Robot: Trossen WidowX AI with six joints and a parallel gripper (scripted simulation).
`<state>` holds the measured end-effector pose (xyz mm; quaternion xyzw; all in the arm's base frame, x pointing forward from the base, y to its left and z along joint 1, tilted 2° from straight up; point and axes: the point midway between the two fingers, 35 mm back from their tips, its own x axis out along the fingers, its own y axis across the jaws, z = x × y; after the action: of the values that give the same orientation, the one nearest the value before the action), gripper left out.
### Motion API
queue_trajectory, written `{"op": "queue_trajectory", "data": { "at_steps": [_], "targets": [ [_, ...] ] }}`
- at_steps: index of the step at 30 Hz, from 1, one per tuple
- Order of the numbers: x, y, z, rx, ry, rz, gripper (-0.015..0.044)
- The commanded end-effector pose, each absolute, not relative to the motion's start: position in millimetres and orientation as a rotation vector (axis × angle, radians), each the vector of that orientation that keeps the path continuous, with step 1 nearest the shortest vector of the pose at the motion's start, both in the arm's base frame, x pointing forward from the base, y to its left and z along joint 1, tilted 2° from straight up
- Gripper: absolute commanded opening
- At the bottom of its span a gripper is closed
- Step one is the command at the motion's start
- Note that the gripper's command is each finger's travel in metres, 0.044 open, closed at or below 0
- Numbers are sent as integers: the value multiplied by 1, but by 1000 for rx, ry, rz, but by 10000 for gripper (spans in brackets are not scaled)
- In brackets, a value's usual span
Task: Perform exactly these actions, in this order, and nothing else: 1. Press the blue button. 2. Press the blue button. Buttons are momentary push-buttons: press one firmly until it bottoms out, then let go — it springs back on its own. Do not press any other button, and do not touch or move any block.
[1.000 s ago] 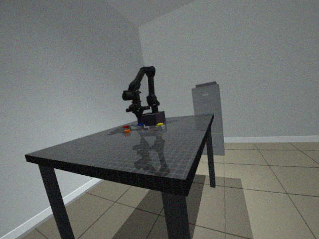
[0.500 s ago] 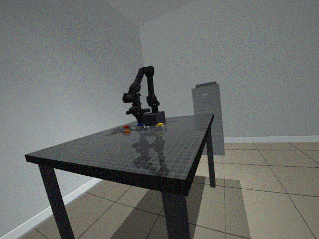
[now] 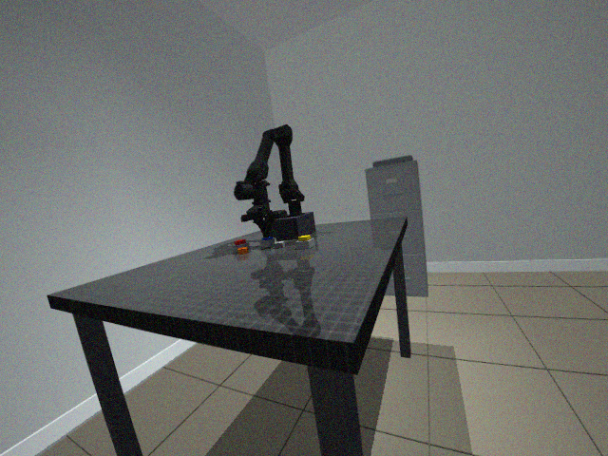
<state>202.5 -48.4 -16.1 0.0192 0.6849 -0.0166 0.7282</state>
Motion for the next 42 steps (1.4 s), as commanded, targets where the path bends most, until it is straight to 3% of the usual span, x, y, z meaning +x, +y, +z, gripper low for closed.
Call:
{"op": "queue_trajectory", "data": {
  "at_steps": [1, 14, 19, 42],
  "targets": [
    [201, -47, -18, 50, 1517, -33, 20],
    [201, -47, -18, 50, 1517, -33, 20],
    [200, -48, 14, 50, 1517, -33, 20],
    [201, -47, -14, 50, 1517, -33, 20]
  ]
}}
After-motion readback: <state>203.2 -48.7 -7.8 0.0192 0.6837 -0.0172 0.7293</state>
